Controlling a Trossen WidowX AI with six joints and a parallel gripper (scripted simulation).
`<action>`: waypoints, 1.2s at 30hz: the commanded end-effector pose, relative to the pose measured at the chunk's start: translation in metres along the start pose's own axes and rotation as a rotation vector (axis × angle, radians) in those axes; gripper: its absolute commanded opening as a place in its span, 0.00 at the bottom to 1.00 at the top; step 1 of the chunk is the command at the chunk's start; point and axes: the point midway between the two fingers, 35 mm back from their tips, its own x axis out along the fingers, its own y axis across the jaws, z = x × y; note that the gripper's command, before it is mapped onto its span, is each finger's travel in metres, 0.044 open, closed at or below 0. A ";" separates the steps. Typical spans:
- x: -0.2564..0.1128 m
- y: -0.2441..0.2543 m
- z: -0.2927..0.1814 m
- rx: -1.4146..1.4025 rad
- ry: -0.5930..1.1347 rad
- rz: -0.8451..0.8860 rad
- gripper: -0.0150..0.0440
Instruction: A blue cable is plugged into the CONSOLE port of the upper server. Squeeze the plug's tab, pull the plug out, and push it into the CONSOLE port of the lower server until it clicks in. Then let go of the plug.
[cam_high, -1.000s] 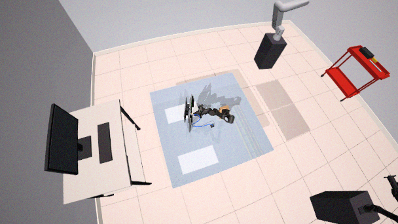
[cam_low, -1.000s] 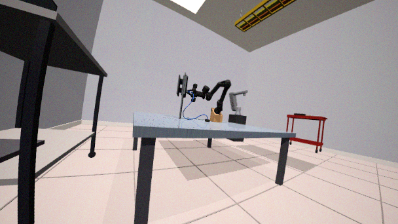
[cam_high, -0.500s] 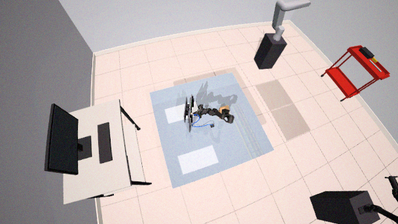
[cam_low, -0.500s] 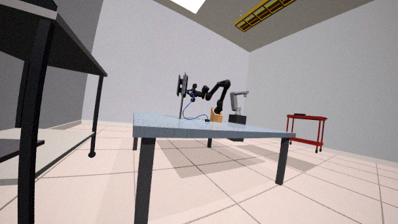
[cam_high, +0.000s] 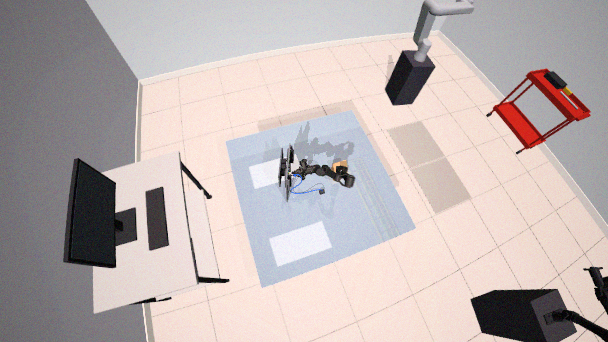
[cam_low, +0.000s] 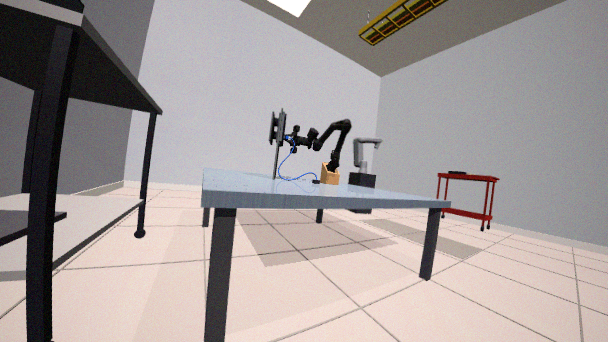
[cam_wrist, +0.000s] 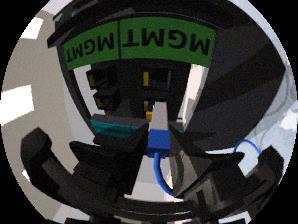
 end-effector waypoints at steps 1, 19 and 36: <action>0.002 0.003 0.000 0.001 -0.001 0.012 0.25; 0.004 0.003 0.001 0.000 -0.001 0.012 0.25; 0.007 0.003 0.002 0.000 -0.001 0.013 0.25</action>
